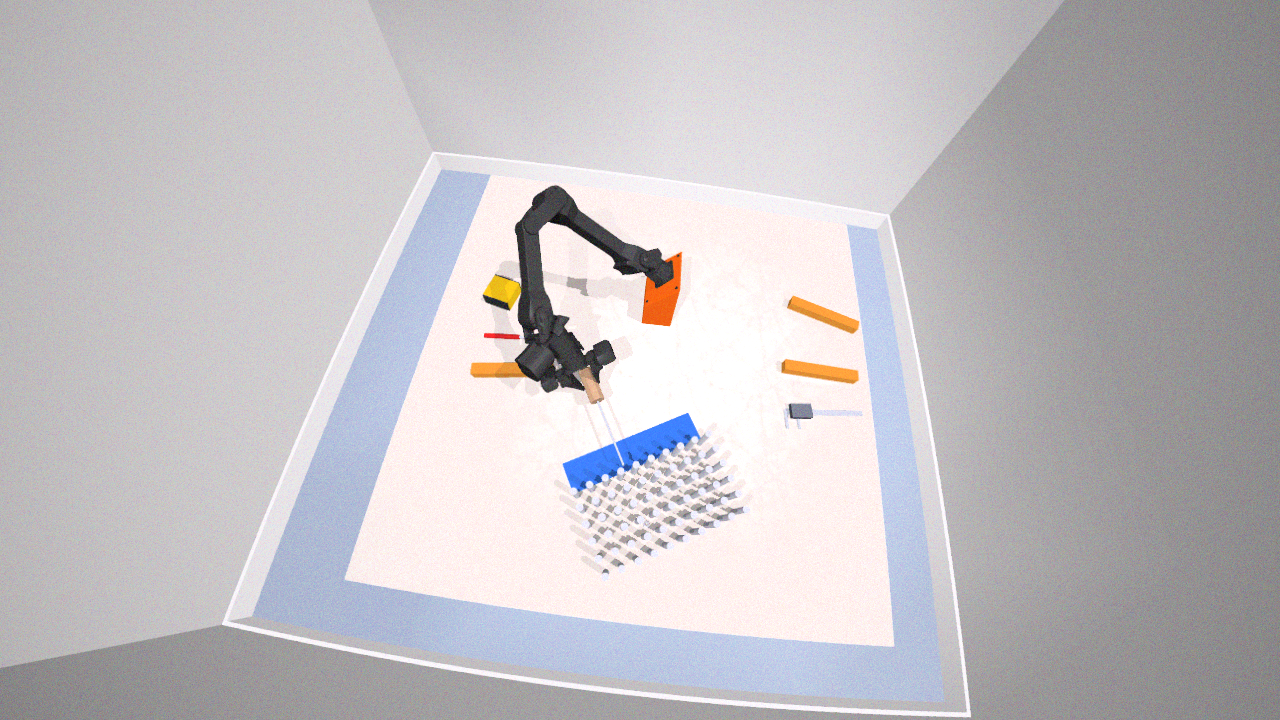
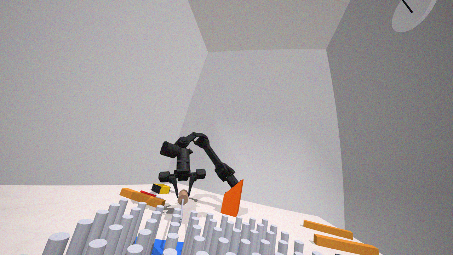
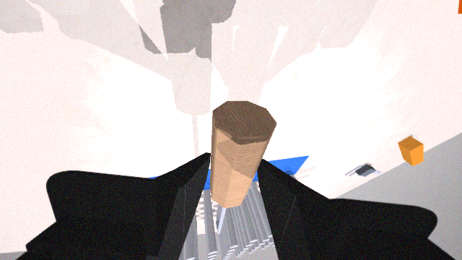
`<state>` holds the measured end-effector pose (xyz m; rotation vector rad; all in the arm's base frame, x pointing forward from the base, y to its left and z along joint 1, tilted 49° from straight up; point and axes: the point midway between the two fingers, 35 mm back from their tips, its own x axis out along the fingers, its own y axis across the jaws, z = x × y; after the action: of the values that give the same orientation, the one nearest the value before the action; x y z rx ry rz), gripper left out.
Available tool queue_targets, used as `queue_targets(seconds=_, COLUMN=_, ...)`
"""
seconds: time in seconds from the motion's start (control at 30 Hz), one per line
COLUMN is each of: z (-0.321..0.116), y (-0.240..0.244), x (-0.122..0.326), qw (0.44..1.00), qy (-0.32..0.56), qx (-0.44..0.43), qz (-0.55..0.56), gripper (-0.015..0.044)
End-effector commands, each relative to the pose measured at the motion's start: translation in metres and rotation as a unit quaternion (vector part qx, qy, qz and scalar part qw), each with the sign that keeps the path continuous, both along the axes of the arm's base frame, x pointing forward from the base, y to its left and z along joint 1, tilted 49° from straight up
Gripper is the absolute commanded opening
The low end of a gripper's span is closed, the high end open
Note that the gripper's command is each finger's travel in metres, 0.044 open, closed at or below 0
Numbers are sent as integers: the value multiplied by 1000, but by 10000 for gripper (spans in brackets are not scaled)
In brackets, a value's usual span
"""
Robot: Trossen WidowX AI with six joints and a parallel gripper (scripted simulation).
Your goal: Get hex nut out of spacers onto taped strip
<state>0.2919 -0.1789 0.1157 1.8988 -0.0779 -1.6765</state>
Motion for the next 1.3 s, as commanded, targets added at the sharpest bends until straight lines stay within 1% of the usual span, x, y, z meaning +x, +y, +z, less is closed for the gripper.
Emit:
queue_targets(seconds=0.0, z=-19, y=-18, x=-7, qw=1000, qy=1, qx=1, qz=4, gripper=0)
queue_targets(seconds=0.17, z=-32, y=-33, x=-14, qw=1000, qy=0, qx=-3, qz=5, gripper=0)
queue_targets(seconds=1.27, z=-39, y=-30, x=6, qw=1000, qy=-1, qx=-2, qz=4, gripper=0)
